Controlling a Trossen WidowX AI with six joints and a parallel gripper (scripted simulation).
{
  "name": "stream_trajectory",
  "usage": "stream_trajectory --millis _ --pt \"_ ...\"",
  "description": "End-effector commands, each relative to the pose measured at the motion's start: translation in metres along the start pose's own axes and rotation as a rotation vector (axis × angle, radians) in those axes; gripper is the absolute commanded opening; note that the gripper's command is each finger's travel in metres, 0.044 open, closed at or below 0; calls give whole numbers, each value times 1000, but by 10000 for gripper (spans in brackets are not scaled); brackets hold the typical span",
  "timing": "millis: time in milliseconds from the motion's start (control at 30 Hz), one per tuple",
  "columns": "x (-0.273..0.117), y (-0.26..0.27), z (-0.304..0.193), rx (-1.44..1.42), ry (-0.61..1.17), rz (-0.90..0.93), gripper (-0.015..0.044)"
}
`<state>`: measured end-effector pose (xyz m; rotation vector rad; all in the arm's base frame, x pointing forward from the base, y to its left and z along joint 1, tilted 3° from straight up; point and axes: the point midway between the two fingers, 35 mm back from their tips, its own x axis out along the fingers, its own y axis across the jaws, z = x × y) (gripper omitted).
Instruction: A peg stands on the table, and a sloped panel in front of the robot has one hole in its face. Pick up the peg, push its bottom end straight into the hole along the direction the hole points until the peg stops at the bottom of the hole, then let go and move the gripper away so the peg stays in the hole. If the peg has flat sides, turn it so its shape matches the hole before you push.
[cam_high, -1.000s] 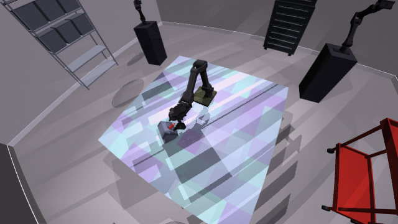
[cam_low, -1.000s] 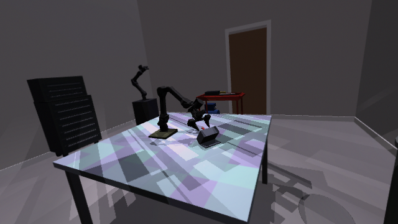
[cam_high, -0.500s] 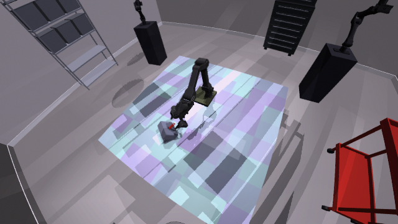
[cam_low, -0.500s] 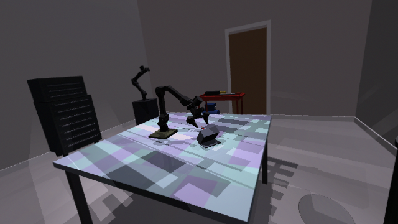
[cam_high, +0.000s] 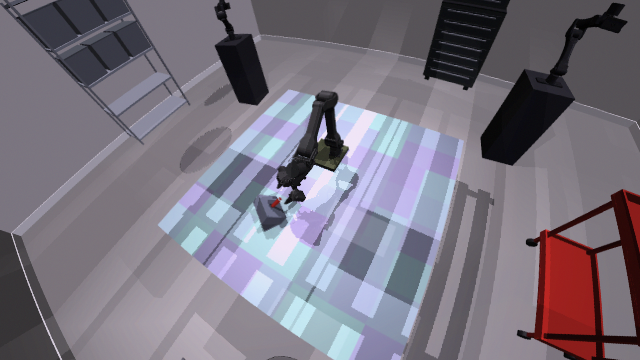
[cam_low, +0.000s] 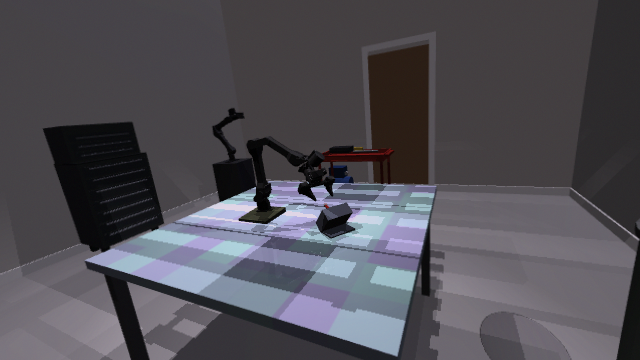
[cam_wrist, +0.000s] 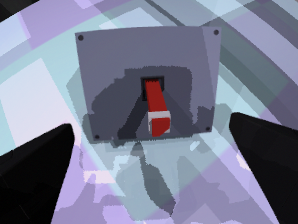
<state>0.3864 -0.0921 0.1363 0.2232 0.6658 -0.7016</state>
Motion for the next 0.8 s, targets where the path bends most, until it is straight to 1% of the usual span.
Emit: stream_trajectory --millis 0,767 --pt "-6 0 0 0 1 -4 440" --pt "-42 1 0 -3 4 -2 440"
